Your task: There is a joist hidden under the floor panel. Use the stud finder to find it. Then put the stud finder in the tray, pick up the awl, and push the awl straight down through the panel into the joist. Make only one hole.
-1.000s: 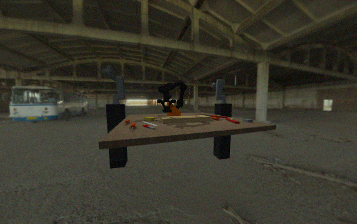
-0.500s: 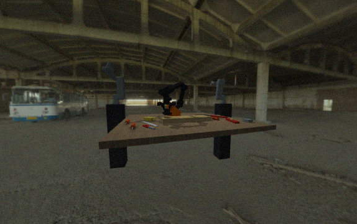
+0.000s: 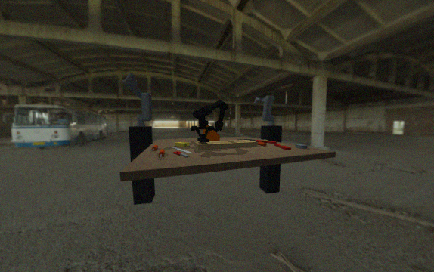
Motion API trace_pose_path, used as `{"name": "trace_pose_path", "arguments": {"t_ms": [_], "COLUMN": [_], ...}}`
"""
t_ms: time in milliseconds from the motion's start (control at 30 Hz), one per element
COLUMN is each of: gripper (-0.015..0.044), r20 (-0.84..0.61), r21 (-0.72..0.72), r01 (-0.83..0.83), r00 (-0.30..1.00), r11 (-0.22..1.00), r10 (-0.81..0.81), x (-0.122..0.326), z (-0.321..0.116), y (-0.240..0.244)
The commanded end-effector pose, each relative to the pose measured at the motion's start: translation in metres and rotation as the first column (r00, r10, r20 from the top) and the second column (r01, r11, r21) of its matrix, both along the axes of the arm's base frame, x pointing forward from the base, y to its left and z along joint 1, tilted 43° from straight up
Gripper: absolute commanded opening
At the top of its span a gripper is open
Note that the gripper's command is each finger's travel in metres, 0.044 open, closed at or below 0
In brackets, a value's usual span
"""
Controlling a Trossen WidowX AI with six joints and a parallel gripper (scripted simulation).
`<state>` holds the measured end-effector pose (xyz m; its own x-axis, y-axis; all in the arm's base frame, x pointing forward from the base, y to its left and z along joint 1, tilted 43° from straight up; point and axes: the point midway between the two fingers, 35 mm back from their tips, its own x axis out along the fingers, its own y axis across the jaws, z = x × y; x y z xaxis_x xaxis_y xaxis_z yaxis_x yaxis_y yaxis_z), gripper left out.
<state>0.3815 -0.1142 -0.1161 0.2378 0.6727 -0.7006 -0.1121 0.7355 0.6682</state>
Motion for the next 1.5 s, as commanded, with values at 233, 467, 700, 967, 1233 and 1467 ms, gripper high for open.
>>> {"name": "trace_pose_path", "arguments": {"t_ms": [233, 467, 700, 967, 1233, 1467], "gripper": [0.0, 0.0, 0.0, 0.0, 0.0, 0.0], "r20": [0.002, 0.002, 0.001, 0.0, 0.0, -0.001], "r21": [0.005, 0.006, 0.007, 0.008, 0.01, 0.011], "r01": [0.005, 0.005, 0.005, 0.005, 0.005, 0.005], "r00": [1.0, 1.0, 1.0, 1.0, 1.0, 1.0], "r11": [1.0, 1.0, 1.0, 1.0, 1.0, 1.0], "r10": [-0.005, -0.005, -0.005, -0.005, -0.005, -0.005], "x": [0.0, -0.002, -0.005, -0.007, -0.01, -0.012], "z": [-0.01, 0.001, 0.016, 0.032, 0.049, 0.064], "y": [0.01, 0.022, 0.038, 0.057, 0.075, 0.091]}}
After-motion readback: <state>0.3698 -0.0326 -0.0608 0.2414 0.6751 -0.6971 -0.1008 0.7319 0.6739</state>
